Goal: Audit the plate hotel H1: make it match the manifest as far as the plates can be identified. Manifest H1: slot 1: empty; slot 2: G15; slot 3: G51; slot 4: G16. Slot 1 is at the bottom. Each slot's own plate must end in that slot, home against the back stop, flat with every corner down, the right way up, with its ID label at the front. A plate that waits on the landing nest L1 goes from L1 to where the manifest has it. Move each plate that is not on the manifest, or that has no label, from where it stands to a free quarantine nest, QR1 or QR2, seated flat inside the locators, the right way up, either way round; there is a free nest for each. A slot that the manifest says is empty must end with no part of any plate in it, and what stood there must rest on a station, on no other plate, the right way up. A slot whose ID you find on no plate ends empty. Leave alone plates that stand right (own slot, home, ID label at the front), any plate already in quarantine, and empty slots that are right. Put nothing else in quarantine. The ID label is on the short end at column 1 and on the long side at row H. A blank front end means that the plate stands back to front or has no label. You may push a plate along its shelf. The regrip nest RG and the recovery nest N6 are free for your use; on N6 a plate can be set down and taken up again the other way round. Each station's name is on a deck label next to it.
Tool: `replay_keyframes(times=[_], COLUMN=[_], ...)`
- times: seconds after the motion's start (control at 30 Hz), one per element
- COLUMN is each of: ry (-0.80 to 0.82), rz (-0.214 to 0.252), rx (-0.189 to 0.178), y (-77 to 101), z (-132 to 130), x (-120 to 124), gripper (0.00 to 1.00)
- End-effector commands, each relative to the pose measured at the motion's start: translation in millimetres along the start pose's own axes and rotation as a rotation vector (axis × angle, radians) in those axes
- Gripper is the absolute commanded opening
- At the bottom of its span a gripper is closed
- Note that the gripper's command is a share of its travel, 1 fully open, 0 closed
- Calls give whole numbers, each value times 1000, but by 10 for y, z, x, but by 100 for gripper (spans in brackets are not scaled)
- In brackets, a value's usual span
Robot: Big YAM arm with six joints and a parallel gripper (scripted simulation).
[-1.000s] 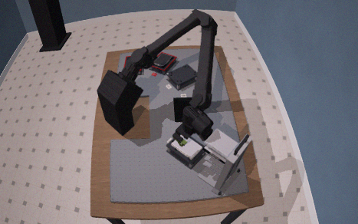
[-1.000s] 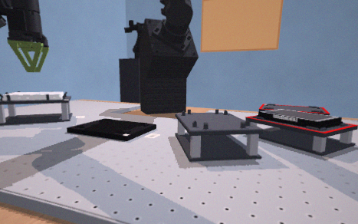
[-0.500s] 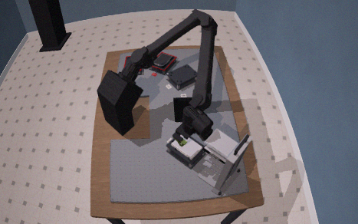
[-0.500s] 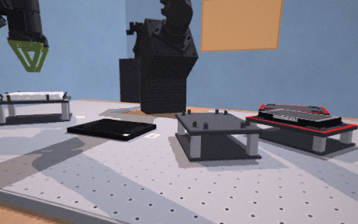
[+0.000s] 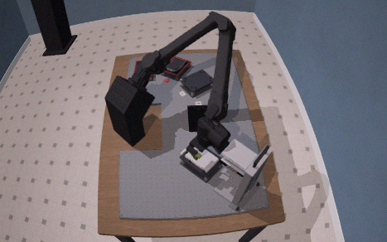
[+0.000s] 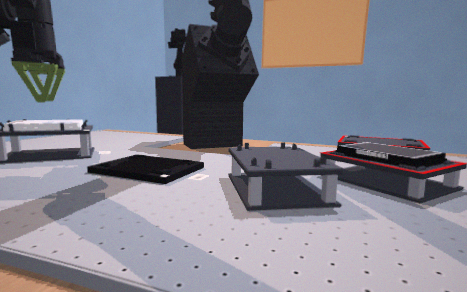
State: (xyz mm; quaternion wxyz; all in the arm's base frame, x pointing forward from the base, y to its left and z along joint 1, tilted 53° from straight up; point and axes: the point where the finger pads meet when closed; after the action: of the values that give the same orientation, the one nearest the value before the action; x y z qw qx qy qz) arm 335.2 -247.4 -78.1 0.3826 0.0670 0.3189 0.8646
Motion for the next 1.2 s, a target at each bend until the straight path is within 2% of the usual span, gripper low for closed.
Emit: replay_keyframes(times=[0.0, 0.07, 0.13, 0.4, 0.53, 0.6, 0.63, 0.7, 0.87, 1.0, 1.17], ry=[-14, -18, -16, -17, -18, -18, -14, -12, -18, -17, -15], rz=[1, -12, 3, -9, 5, 5, -29, 0, 5, -9, 2], rx=[-2, 1, -2, 0, -3, -3, 4, -2, -3, 0, -2], y=[-62, -16, -105, -166, -267, -267, -157, -299, -374, -377, -464], z=[-1, -22, -2, -17, -1, -1, -27, 1, -1, -13, 0], x=[-12, -33, 2, -28, 17, 17, -89, -22, 18, -22, -2], gripper=[100, 100, 100, 100, 100, 100, 100, 100, 100, 100, 100])
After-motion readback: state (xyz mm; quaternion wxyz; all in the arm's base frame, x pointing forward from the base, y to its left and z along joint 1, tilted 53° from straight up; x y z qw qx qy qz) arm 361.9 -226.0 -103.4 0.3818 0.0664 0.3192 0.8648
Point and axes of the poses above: the point where the finger pads meet when closed, its own y axis back along the fingers, its own z axis across the jaws, x = y × z, and after that the axes turned 9 degrees about y, right-handed
